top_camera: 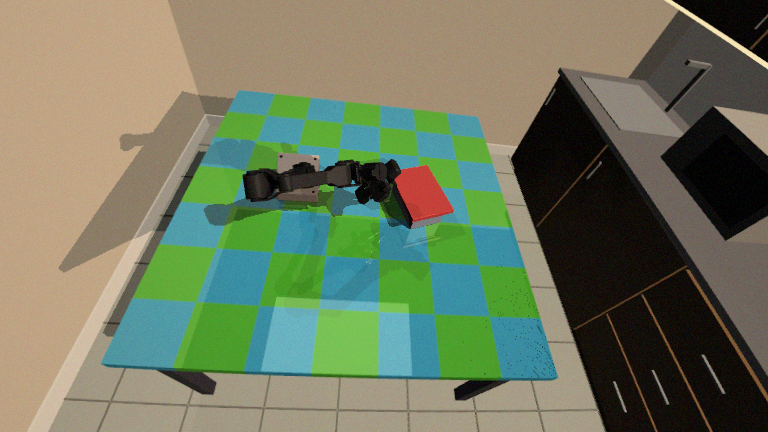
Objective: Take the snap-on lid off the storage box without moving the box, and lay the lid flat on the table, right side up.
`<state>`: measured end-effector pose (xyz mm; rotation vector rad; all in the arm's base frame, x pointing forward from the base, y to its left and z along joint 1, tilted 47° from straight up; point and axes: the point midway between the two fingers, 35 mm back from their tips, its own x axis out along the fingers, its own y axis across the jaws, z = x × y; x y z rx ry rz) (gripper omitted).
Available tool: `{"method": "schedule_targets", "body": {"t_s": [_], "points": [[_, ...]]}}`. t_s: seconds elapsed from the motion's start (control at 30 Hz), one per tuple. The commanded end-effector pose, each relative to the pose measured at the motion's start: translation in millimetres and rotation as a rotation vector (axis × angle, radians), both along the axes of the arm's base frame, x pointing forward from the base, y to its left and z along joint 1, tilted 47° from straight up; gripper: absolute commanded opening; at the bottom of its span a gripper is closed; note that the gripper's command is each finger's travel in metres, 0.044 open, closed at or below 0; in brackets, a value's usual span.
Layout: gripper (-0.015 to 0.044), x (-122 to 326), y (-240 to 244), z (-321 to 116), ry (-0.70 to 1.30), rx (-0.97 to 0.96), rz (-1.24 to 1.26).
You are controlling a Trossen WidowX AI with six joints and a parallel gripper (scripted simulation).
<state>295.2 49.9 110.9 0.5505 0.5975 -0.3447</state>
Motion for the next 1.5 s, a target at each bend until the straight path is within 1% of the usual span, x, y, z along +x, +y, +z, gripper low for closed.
{"method": "schedule_targets", "body": {"t_s": [0.0,1.47], "points": [[0.0235,1,-5,-7,-0.006,0.001,0.013],[0.0235,53,-14,-46,-0.009,0.000,0.013]]}}
